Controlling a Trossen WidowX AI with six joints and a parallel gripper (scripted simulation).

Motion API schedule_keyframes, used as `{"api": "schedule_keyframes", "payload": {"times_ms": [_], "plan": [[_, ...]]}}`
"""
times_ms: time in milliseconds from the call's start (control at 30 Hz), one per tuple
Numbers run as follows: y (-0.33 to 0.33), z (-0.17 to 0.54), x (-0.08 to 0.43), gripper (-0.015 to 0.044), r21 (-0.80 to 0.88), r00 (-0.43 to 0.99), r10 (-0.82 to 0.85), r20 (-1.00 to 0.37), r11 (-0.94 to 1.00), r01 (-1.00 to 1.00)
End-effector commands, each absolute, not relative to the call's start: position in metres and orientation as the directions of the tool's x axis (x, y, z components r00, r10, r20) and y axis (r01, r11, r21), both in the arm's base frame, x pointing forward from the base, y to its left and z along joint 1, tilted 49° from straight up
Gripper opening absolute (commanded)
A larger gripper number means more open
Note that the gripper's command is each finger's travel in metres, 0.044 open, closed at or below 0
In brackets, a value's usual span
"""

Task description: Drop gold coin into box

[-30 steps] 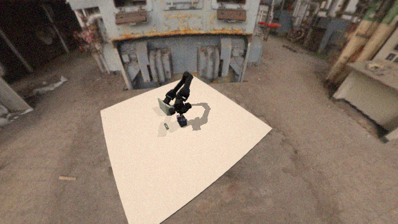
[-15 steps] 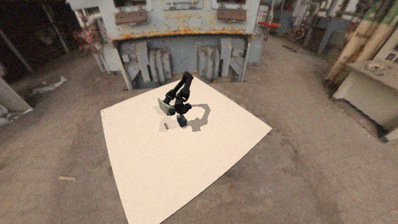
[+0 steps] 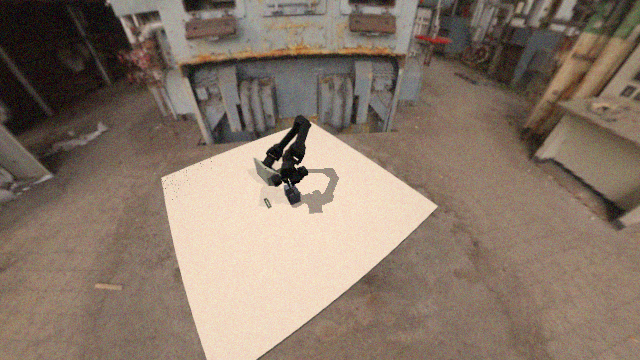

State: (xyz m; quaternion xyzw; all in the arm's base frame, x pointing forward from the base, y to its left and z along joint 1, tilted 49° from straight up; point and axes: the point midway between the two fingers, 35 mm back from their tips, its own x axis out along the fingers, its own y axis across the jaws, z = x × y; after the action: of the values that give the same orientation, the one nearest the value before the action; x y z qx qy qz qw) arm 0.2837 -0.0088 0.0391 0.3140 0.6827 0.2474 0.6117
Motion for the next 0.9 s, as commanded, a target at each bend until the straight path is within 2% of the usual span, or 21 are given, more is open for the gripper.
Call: {"api": "schedule_keyframes", "payload": {"times_ms": [0,300,667,867], "plan": [[-0.009,0.039,0.284,0.0158,0.721,-0.054,0.731,-0.68,0.681,0.125],[-0.009,0.039,0.284,0.0161,0.721,-0.054,0.731,-0.68,0.681,0.125],[-0.046,0.074,0.284,0.044,0.723,-0.056,0.734,-0.677,0.678,0.133],[-0.053,0.082,0.283,0.044,0.725,-0.056,0.735,-0.675,0.676,0.134]]}}
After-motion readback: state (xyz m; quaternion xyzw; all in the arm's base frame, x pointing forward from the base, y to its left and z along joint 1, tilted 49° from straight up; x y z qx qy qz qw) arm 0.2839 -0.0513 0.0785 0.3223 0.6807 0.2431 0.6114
